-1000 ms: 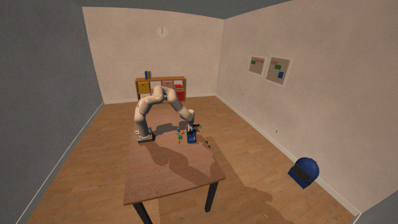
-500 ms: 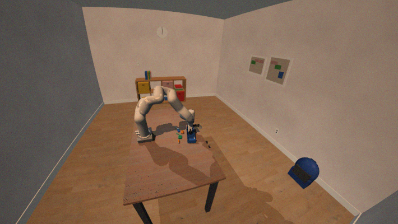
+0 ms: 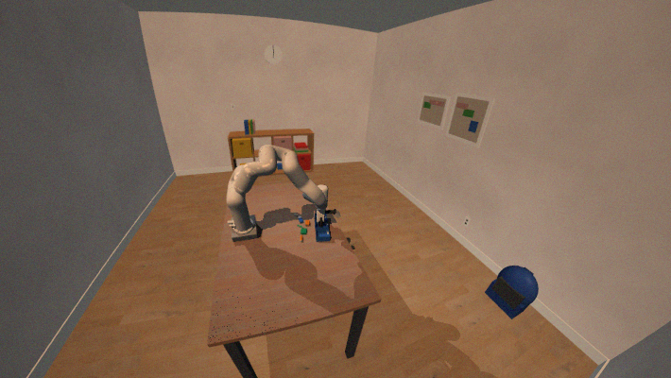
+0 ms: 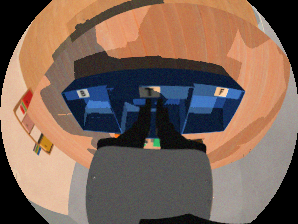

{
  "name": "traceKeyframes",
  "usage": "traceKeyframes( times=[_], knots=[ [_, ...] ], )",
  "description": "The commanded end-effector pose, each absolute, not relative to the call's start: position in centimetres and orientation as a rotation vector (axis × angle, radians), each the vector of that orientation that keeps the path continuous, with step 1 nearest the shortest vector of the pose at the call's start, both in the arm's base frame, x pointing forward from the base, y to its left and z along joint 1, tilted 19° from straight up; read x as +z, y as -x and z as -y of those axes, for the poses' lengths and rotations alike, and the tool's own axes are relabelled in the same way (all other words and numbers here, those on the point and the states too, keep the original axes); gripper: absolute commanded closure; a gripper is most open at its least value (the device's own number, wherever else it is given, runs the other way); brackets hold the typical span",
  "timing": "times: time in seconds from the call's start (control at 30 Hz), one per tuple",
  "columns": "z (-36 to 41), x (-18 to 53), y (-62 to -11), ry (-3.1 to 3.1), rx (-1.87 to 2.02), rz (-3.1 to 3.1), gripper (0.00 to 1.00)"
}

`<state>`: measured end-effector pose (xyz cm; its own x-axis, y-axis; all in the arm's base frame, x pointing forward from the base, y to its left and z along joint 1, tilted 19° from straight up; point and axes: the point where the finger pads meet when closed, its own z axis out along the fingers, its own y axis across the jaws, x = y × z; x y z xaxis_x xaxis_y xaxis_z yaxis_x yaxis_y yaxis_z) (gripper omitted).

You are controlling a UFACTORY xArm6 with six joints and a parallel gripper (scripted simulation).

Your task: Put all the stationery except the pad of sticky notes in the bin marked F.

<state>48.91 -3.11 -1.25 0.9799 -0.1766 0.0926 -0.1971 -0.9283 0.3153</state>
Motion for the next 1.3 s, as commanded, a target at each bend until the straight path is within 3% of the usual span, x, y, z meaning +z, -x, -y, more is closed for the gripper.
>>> traceKeyframes(
  times=[0.0,1.27],
  knots=[
    [3.1,-1.1,-49.1,-2.799,0.095,0.271,0.93],
    [2.0,2.0,-49.0,-2.799,0.095,0.271,0.93]
  ],
)
